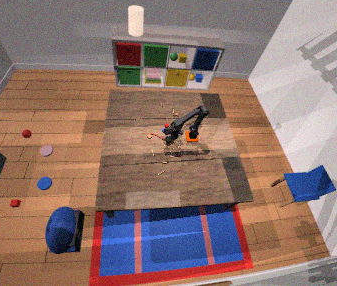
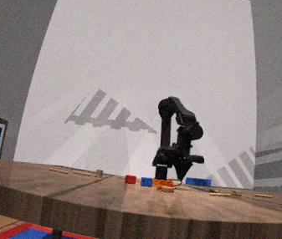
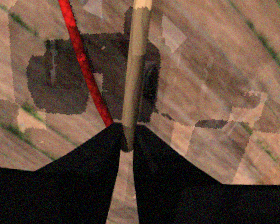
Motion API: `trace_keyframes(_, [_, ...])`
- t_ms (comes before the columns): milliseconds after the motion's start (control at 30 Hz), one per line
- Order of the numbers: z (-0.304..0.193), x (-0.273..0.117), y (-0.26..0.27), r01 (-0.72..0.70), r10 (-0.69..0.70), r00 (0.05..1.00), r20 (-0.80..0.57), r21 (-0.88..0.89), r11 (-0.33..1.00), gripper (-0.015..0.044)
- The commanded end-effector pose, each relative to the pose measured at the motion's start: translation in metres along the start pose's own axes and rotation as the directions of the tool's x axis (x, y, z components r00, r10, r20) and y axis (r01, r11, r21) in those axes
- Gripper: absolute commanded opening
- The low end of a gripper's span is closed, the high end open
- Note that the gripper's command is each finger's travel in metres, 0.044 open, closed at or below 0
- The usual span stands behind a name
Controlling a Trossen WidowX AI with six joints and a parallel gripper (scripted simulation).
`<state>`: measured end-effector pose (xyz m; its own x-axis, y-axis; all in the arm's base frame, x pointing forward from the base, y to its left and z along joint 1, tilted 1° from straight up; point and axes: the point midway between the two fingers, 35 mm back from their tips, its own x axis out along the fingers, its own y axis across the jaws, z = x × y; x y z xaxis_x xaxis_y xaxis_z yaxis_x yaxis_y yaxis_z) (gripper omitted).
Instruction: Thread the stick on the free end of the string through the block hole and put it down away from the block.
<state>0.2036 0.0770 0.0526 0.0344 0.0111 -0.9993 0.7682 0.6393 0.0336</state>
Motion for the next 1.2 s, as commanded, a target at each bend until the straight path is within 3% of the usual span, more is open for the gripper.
trace_keyframes(0, [0.000, 0.005, -0.006, 0.005, -0.005, 1.000, -0.009, -0.004, 1.000, 0.0000])
trace_keyframes(1167, [0.008, 0.018, -0.021, 0.007, -0.007, 1.000, -0.013, -0.004, 1.000, 0.0000])
